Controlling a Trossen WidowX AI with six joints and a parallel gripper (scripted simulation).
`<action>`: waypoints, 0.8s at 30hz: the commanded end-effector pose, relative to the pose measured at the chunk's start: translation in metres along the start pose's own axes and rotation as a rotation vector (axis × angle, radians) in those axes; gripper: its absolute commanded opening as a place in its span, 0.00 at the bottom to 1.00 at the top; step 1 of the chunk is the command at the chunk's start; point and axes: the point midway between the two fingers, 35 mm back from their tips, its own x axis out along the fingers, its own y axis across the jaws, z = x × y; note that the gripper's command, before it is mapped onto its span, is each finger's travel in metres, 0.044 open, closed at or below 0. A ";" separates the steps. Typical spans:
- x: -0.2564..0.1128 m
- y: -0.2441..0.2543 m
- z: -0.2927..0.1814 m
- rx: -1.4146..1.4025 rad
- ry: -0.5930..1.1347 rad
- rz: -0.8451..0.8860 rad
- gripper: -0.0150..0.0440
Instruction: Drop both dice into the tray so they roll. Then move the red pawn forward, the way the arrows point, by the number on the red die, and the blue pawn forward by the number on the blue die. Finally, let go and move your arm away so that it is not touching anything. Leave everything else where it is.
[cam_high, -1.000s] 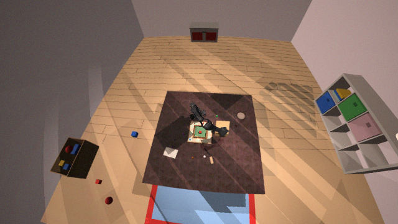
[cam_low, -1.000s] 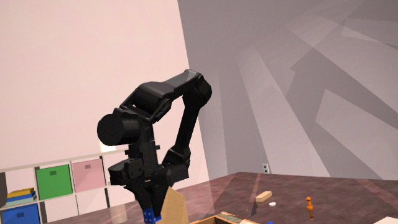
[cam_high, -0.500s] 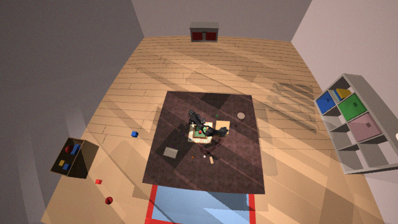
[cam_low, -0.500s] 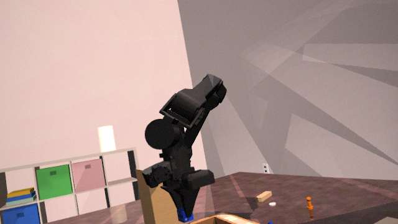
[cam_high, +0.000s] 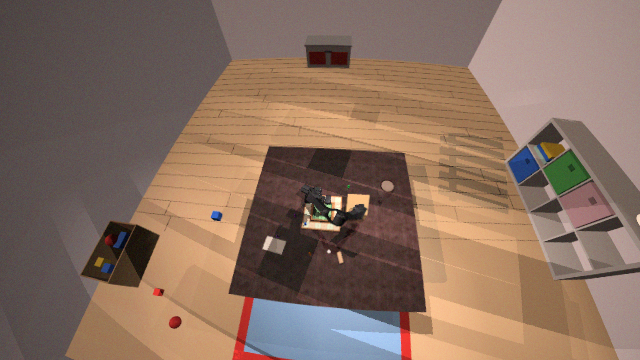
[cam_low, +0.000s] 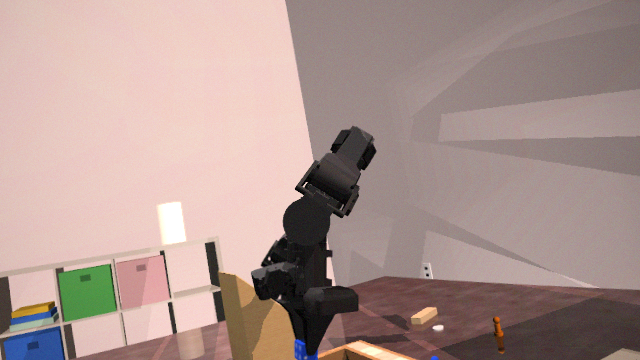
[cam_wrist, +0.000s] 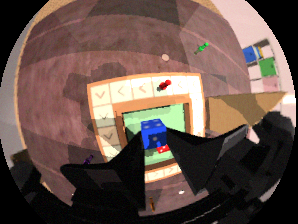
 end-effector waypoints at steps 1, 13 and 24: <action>0.004 -0.003 0.000 0.003 -0.107 -0.027 0.25; 0.009 -0.005 0.002 0.019 -0.507 -0.011 0.25; -0.021 0.002 -0.015 0.030 -0.679 0.057 0.25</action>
